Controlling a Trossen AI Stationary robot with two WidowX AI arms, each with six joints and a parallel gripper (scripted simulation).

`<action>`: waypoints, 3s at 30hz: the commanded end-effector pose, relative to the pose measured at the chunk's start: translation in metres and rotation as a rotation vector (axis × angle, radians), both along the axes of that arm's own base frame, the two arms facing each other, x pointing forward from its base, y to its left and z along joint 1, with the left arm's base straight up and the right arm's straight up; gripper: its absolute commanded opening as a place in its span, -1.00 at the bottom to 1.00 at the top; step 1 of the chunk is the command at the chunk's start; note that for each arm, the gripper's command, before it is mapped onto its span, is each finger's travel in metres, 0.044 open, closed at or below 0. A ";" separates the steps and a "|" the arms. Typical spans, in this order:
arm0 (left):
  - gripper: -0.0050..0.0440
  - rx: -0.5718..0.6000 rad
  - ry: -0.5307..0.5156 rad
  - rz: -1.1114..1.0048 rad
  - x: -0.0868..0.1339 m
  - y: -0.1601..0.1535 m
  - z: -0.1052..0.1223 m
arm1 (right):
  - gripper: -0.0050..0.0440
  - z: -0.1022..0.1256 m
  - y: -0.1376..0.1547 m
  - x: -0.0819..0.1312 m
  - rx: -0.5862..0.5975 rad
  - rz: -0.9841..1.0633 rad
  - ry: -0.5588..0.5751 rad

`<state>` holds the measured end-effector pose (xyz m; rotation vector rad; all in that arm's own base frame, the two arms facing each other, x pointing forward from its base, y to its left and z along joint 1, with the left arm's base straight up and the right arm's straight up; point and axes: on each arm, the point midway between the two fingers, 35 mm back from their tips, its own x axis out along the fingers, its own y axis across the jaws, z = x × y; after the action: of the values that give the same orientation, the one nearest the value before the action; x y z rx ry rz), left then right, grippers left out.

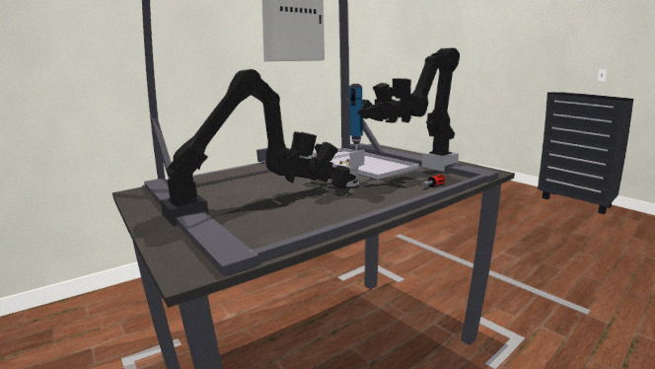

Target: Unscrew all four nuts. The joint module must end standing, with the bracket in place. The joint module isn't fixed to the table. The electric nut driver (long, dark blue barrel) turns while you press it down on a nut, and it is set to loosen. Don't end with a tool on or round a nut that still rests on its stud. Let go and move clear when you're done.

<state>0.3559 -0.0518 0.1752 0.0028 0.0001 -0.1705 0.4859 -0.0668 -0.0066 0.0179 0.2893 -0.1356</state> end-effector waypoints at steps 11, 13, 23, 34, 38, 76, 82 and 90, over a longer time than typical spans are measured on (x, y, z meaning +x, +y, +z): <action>-0.14 -0.009 -0.042 0.004 -0.001 0.002 -0.010 | 0.18 0.016 -0.001 0.006 -0.004 -0.001 -0.040; -0.14 -0.009 -0.042 0.001 -0.001 0.002 -0.011 | 0.18 0.016 -0.001 0.006 -0.004 -0.001 -0.040; -0.14 -0.020 -0.062 0.005 0.001 0.001 -0.001 | 0.18 0.016 -0.001 0.006 -0.004 -0.001 -0.040; -0.14 -0.014 -0.045 0.004 -0.002 0.001 -0.016 | 0.18 0.016 -0.001 0.006 -0.004 -0.001 -0.040; -0.14 -0.014 -0.045 0.004 -0.003 0.001 -0.024 | 0.18 0.016 -0.001 0.006 -0.004 -0.001 -0.040; -0.14 -0.015 -0.060 0.003 0.001 0.001 -0.025 | 0.18 0.016 -0.001 0.006 -0.004 -0.001 -0.040; -0.14 -0.015 -0.060 0.003 0.001 0.001 -0.022 | 0.18 0.016 -0.001 0.006 -0.004 -0.001 -0.040; -0.14 -0.016 -0.070 0.002 0.000 0.001 -0.010 | 0.18 0.016 -0.001 0.006 -0.004 -0.001 -0.040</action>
<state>0.3560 -0.0510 0.1613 -0.0062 -0.0755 -0.1692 0.4859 -0.0668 -0.0066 0.0178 0.2893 -0.1350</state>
